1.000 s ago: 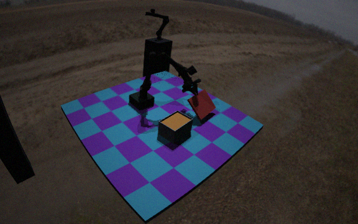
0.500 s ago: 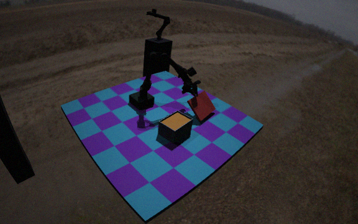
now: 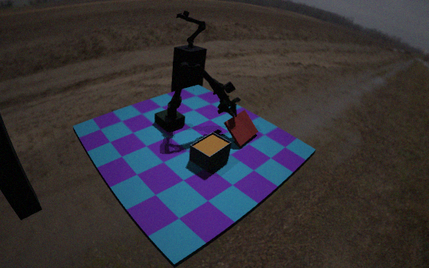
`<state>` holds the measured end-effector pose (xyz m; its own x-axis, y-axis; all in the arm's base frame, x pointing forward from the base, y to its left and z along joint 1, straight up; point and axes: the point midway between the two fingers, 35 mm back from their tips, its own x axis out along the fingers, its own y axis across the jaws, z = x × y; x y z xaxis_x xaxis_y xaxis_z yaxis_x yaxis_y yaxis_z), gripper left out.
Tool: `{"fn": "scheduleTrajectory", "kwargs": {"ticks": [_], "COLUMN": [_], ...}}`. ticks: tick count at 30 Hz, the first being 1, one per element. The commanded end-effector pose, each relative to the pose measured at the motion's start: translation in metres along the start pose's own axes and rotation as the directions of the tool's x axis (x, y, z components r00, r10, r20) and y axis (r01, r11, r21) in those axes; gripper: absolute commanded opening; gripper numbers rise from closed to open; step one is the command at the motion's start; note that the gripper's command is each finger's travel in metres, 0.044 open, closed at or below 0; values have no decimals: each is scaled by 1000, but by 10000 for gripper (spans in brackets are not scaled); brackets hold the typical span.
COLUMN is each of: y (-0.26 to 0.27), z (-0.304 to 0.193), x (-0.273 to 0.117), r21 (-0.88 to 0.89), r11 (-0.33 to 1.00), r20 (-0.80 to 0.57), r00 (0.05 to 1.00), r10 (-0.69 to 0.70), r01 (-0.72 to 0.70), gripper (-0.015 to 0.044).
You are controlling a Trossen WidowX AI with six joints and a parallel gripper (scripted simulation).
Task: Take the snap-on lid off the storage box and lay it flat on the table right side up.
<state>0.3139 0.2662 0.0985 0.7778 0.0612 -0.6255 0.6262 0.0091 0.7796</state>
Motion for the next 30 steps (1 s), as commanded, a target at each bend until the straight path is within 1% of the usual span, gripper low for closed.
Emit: {"fn": "scheduleTrajectory", "kwargs": {"ticks": [1, 30], "y": [-2, -20], "z": [0, 1], "x": [3, 18], "r21": [1, 0], "r11": [1000, 1000], "r20": [4, 4], "r00": [1000, 1000], "r10": [4, 4], "r01": [-4, -4], "gripper": [0, 0]}}
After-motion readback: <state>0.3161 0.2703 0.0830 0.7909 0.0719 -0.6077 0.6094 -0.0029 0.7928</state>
